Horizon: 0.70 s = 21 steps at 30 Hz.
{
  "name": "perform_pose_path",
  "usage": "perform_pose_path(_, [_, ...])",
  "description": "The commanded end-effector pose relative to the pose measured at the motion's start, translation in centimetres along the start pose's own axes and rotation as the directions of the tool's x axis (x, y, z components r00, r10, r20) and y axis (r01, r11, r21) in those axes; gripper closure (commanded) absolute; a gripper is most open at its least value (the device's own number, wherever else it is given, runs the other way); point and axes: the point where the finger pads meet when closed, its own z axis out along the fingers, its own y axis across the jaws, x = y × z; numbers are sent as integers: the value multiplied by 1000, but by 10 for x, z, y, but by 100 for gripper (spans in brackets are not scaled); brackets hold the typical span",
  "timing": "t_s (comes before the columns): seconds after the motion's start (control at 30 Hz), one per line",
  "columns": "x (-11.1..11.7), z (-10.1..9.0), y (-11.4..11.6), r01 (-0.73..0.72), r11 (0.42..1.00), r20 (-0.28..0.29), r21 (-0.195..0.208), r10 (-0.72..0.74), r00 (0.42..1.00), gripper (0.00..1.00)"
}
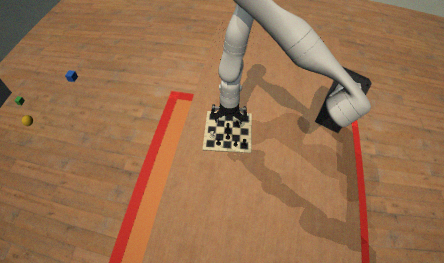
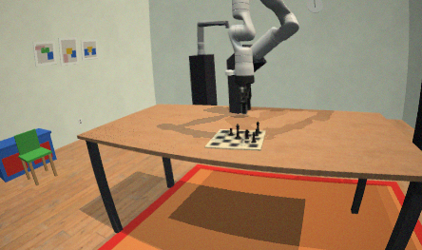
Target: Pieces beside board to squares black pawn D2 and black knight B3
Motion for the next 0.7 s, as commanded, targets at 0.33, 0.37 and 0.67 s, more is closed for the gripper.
perform_pose_path(0.33, [0,-5,0,0,1000,-1,1,0,1000,0])
perform_pose_path(0.37, [0,-7,0,0,1000,-1,1,0,1000,0])
perform_pose_path(0.67, [0,-41,0,0,1000,-1,1,0,1000,0])
